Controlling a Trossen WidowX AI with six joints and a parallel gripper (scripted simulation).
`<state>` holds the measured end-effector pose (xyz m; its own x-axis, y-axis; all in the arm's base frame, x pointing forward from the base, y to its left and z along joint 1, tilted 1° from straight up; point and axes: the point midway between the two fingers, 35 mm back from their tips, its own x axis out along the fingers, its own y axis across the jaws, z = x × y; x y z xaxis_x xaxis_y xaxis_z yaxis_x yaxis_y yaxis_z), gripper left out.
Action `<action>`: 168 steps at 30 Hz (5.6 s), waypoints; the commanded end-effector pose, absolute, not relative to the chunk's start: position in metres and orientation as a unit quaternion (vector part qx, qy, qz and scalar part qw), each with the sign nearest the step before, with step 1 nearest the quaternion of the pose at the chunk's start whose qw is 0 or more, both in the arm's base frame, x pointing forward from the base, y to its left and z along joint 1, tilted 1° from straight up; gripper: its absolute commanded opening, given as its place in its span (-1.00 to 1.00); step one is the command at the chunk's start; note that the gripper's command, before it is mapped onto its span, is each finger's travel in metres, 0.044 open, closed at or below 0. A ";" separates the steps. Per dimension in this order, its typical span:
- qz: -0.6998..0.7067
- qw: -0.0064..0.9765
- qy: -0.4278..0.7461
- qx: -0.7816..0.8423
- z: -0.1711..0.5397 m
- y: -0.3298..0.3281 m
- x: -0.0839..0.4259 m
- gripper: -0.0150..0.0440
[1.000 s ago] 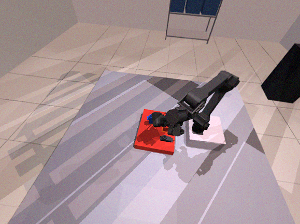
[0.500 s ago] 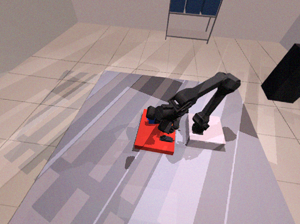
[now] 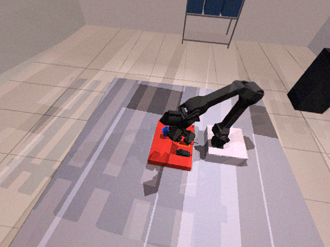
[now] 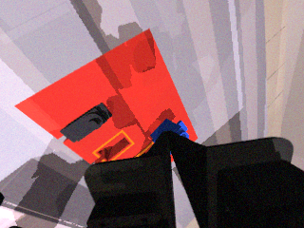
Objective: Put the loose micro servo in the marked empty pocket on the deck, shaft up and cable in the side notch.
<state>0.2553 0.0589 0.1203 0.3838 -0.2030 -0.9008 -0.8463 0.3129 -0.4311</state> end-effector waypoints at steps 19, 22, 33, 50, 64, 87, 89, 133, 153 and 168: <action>0.128 0.721 0.634 -0.250 0.074 0.007 0.246 -0.49; 0.106 0.725 0.648 -0.208 0.069 0.001 0.244 -0.49; 0.023 0.725 0.686 -0.047 0.049 -0.022 0.232 -0.49; 0.004 0.722 0.692 -0.010 0.034 -0.026 0.231 -0.49; 0.004 0.722 0.692 -0.010 0.011 -0.026 0.231 -0.49; 0.005 0.722 0.692 -0.009 0.003 -0.004 0.233 -0.49; 0.005 0.722 0.692 -0.009 0.003 -0.001 0.234 -0.49; 0.007 0.722 0.692 -0.007 0.036 0.061 0.229 -0.49; 0.058 0.720 0.688 -0.067 0.096 -0.033 0.278 0.93; 0.058 0.720 0.688 -0.067 0.066 -0.034 0.279 1.00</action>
<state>0.2785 -0.0343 0.0691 0.0447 -0.0140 -0.9989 -0.1724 0.9848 -0.0215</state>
